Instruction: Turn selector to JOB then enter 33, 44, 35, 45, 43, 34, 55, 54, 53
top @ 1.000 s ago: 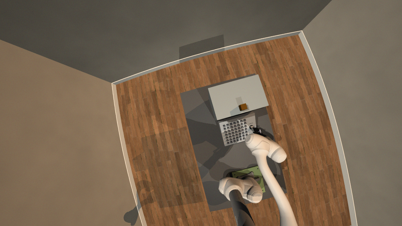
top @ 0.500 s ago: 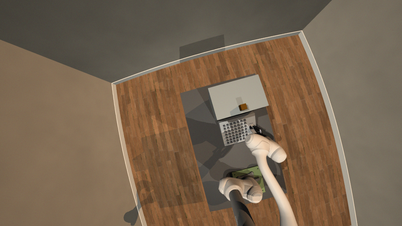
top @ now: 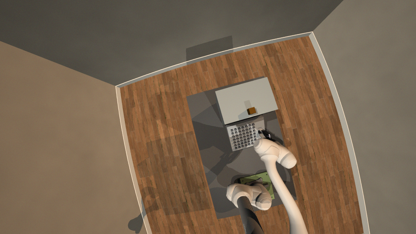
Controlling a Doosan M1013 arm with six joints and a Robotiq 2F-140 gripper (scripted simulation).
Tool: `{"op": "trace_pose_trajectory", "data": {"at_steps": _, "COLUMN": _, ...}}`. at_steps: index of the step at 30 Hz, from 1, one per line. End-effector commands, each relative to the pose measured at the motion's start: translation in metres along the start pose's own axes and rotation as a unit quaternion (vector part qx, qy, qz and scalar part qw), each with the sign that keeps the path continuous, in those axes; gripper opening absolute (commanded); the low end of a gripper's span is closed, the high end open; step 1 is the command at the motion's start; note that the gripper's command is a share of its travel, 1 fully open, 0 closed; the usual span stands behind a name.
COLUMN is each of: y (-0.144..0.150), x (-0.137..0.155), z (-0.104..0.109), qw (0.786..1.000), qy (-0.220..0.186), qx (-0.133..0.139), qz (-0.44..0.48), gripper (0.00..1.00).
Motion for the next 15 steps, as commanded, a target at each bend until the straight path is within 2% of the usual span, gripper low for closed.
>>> {"op": "trace_pose_trajectory", "data": {"at_steps": 1, "y": 0.0001, "x": -0.0006, "z": -0.0012, "qw": 1.000, "qy": 0.001, "qx": -0.002, "qz": -0.005, "gripper": 0.33}}
{"op": "trace_pose_trajectory", "data": {"at_steps": 15, "y": 0.0001, "x": -0.0006, "z": 0.0056, "qw": 1.000, "qy": 0.001, "qx": -0.002, "qz": -0.005, "gripper": 0.33}}
Point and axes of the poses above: the point where the finger pads meet when closed, its own z axis back along the fingers, its own y axis across the jaws, x = y × z, the point moved 7 cm from there along z, back along the fingers, and after that the axes turned 2 degrees about z, right-handed, at the moved point
